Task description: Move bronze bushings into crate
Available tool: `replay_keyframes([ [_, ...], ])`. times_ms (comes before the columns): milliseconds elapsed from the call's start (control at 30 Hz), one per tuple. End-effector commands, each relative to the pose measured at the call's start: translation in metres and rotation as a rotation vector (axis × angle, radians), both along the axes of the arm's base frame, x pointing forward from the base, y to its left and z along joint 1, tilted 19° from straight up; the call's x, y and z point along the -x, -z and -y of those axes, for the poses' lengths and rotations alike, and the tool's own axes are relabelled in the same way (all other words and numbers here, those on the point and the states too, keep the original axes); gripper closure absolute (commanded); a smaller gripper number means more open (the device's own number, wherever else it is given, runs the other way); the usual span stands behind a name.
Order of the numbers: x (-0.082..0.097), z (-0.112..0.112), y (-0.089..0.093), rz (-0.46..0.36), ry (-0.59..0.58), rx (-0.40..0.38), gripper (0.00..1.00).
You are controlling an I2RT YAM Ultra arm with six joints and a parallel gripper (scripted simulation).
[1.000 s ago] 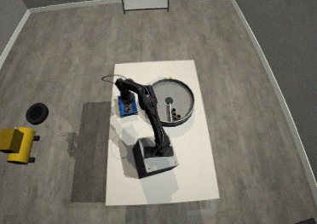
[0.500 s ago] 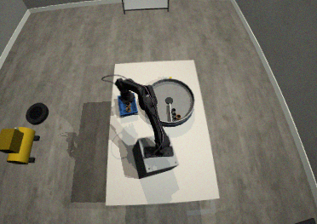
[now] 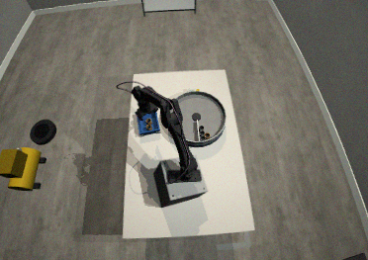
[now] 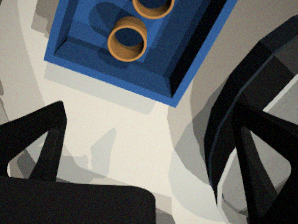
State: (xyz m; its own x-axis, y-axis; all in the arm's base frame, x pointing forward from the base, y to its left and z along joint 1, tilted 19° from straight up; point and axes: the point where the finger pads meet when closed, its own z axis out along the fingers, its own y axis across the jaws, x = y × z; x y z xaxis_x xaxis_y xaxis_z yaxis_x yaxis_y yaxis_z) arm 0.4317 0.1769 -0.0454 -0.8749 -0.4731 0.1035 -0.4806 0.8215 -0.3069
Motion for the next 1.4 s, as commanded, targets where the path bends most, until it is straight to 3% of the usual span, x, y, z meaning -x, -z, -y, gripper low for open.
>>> replay_keyframes([
  [0, 0.003, -0.022, -0.042, 0.021, -0.009, -0.022, 0.0],
  [133, 0.008, -0.024, -0.039, -0.01, -0.008, -0.003, 0.0],
  [400, 0.008, -0.029, -0.06, -0.001, -0.009, -0.007, 0.0],
  [1367, 0.007, -0.03, -0.06, 0.004, -0.009, -0.009, 0.0],
])
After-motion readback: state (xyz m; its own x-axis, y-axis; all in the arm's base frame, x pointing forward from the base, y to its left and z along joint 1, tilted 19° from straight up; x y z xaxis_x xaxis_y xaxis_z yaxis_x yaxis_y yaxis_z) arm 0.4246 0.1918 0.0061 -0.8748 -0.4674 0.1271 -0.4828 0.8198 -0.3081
